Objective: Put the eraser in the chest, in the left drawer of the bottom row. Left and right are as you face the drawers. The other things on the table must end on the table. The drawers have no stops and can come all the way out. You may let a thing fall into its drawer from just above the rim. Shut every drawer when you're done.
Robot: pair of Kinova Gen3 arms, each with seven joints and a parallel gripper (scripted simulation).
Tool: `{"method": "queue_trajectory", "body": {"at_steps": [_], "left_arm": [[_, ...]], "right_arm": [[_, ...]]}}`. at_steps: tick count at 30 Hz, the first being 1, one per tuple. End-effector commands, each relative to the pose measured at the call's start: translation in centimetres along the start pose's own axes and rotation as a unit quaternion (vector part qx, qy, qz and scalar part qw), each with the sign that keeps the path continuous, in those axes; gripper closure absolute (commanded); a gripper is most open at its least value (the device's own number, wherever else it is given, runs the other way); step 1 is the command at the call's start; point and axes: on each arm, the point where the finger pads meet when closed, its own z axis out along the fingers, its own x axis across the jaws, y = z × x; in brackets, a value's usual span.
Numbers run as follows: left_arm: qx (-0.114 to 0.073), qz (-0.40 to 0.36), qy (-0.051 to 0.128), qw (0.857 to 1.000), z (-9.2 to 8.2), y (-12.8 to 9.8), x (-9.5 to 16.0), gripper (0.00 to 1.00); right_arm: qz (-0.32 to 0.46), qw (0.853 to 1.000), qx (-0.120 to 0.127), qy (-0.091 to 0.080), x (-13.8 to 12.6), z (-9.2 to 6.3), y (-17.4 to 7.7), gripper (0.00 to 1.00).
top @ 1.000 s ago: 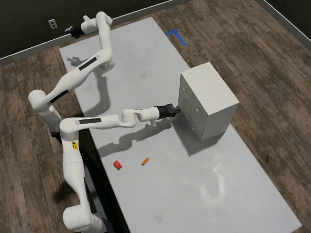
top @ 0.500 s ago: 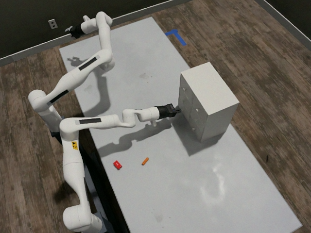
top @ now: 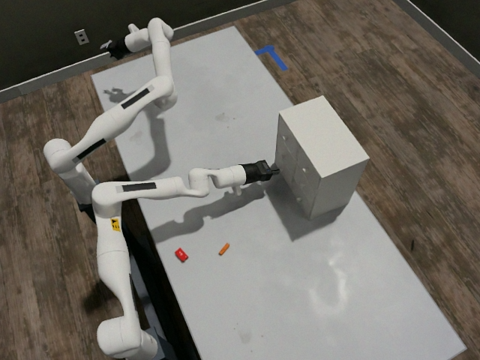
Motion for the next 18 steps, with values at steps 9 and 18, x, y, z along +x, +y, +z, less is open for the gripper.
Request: {"method": "queue_trajectory", "body": {"at_steps": [9, 18], "left_arm": [[0.001, -0.001, 0.000, 1.000, -0.1, 0.0, -0.1, 0.00], [0.001, -0.001, 0.000, 1.000, -0.1, 0.0, -0.1, 0.00]], "right_arm": [[0.001, 1.000, -0.001, 0.000, 0.0, 0.0, 0.2, 1.00], [0.001, 1.000, -0.001, 0.000, 0.0, -1.8, -0.5, 1.00]]}}
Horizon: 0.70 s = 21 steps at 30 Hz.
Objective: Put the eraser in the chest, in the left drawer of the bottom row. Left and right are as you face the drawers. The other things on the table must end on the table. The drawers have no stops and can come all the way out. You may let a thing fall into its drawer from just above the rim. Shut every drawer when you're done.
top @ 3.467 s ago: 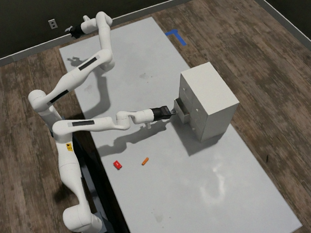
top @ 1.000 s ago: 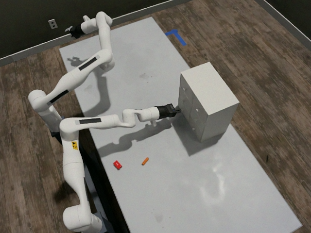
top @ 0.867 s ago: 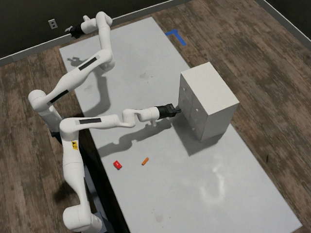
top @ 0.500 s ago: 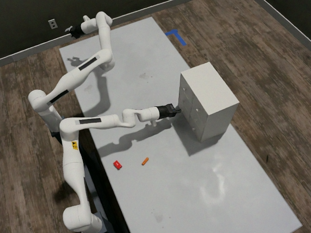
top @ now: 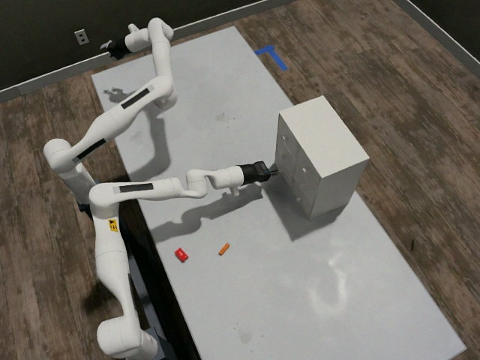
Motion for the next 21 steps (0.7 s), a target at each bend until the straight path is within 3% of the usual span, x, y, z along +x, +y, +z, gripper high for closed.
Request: {"method": "queue_trajectory", "body": {"at_steps": [1, 9, 15, 20, 21], "left_arm": [[0.001, -0.001, 0.000, 1.000, -0.1, 0.0, -0.1, 0.00], [0.001, -0.001, 0.000, 1.000, -0.1, 0.0, -0.1, 0.00], [0.001, -0.001, 0.000, 1.000, -0.1, 0.0, -0.1, 0.00], [0.001, -0.001, 0.000, 1.000, -0.1, 0.0, -0.1, 0.00], [0.001, -0.001, 0.000, 1.000, -0.1, 0.0, -0.1, 0.00]], "right_arm": [[0.001, 1.000, -0.001, 0.000, 0.0, -1.4, -0.4, 1.00], [0.001, 1.000, -0.001, 0.000, 0.0, -3.7, -1.2, 1.00], [0.001, 1.000, -0.001, 0.000, 0.0, -4.2, -1.1, 1.00], [0.001, 1.000, -0.001, 0.000, 0.0, -7.1, 1.0, 1.00], [0.001, 1.000, -0.001, 0.000, 0.0, -7.1, 1.0, 1.00]]}}
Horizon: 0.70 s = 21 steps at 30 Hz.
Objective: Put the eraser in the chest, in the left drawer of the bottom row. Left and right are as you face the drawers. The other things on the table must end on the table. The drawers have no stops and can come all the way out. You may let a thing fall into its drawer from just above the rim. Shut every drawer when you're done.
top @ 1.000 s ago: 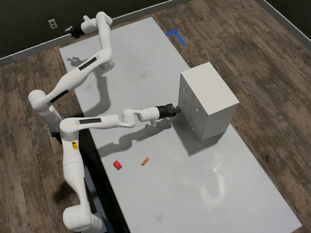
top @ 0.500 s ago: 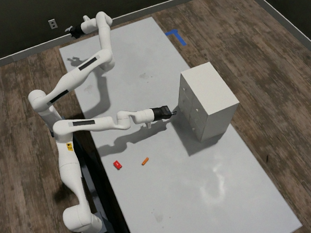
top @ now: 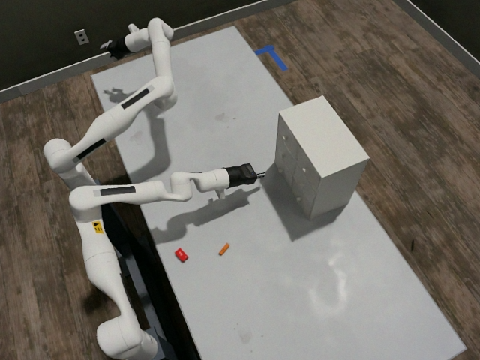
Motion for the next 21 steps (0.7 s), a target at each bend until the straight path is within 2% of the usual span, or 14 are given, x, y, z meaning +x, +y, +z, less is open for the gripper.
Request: {"method": "queue_trajectory", "body": {"at_steps": [1, 5, 8, 21], "left_arm": [[0.001, -0.001, 0.000, 1.000, -0.1, 0.0, -0.1, 0.00], [0.001, -0.001, 0.000, 1.000, -0.1, 0.0, -0.1, 0.00], [0.001, -0.001, 0.000, 1.000, -0.1, 0.0, -0.1, 0.00], [0.001, -0.001, 0.000, 1.000, -0.1, 0.0, -0.1, 0.00]], "right_arm": [[0.001, 1.000, -0.001, 0.000, 0.0, -1.3, 1.0, 1.00], [0.001, 1.000, -0.001, 0.000, 0.0, -4.0, 2.9, 1.00], [0.001, 1.000, -0.001, 0.000, 0.0, -5.0, 3.6, 1.00], [0.001, 1.000, 0.000, 0.000, 0.0, -5.2, 3.7, 1.00]]}}
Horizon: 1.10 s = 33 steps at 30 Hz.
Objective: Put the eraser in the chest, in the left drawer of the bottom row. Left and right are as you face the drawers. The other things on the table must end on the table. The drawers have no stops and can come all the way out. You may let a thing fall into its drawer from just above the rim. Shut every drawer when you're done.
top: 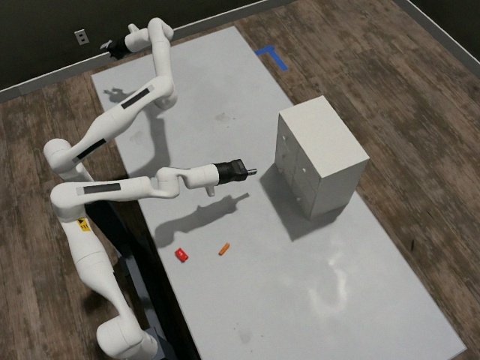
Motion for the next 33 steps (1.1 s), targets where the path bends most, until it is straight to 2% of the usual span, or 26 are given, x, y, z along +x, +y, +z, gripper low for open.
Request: {"method": "queue_trajectory", "body": {"at_steps": [1, 15, 33], "left_arm": [[0.001, -0.001, 0.000, 1.000, -0.07, -0.03, -0.13, 0.00], [0.001, -0.001, 0.000, 1.000, -0.07, -0.03, -0.13, 0.00], [0.001, -0.001, 0.000, 1.000, -0.07, -0.03, -0.13, 0.00]], "right_arm": [[0.001, 1.000, 0.000, 0.000, 0.02, -0.02, 0.14, 1.00], [0.001, 1.000, 0.015, 0.002, 0.15, -0.19, 0.22, 1.00], [0.001, 0.998, 0.063, 0.001, -0.14, -1.02, 0.78, 1.00]]}}
